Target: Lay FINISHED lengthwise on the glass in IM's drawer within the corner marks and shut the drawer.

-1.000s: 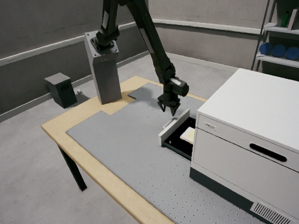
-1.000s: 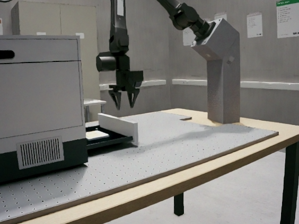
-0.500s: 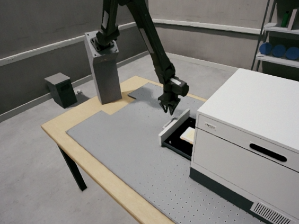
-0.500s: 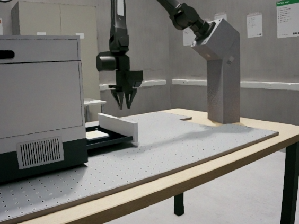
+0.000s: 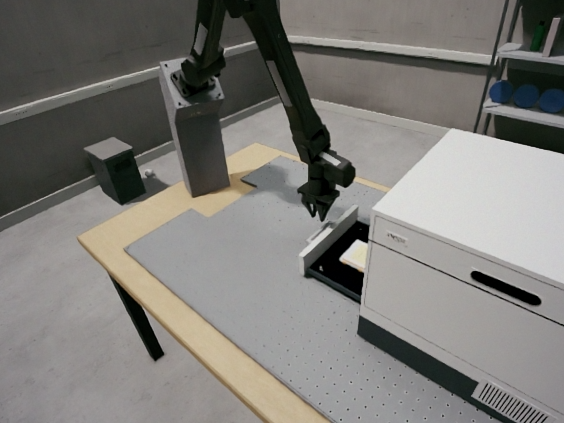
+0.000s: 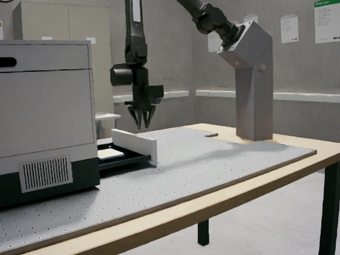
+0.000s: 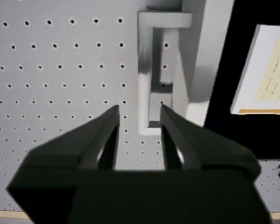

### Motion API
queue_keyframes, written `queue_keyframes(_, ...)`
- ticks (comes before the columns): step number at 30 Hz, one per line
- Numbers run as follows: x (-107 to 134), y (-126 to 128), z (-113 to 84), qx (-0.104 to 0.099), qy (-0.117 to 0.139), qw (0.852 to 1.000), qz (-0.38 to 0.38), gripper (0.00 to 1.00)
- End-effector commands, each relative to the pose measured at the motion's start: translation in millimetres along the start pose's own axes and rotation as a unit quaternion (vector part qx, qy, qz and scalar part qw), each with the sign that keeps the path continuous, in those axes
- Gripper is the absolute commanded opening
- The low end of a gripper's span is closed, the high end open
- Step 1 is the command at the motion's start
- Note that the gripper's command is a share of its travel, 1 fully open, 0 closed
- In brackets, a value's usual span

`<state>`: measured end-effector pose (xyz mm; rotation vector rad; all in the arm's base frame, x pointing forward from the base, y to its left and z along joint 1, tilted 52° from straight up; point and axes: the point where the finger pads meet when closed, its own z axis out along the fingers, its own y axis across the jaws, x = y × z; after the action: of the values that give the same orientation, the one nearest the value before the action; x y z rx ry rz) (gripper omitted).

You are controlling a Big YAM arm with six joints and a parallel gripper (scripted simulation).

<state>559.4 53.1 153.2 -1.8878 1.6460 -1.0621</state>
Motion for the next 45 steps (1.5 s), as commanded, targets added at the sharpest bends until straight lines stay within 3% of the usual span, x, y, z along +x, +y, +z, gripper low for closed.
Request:
queue_keyframes(1, 3.6, -9.7, 6.9, 0.009, 0.002, 1.000, 0.000, 0.31)
queue_keyframes(9, 5.8, -8.8, 15.6, 0.008, 0.003, 1.000, 0.001, 0.31)
queue_keyframes(10, 1.9, -18.2, 5.8, 0.018, -0.001, 1.000, 0.001, 0.31)
queue_keyframes(12, 2.2, -9.2, 18.8, 0.008, 0.001, 1.000, -0.001, 0.31)
queue_keyframes(24, 6.2, -7.6, 35.9, 0.007, 0.003, 1.000, 0.001, 0.31)
queue_keyframes(26, 6.2, -7.6, 35.9, 0.007, 0.003, 1.000, 0.001, 0.31)
queue_keyframes(27, 5.7, -22.7, 21.7, 0.023, 0.001, 1.000, 0.004, 0.31)
queue_keyframes(30, 5.9, -7.3, 41.3, 0.007, 0.003, 1.000, 0.001, 0.31)
queue_keyframes(43, 6.2, -6.4, 56.1, 0.006, 0.003, 1.000, 0.001, 0.31)
queue_keyframes(44, 4.6, -22.4, 41.6, 0.022, 0.000, 1.000, 0.002, 0.31)
queue_keyframes(45, 2.9, -15.2, 50.5, 0.016, 0.000, 1.000, 0.000, 0.31)
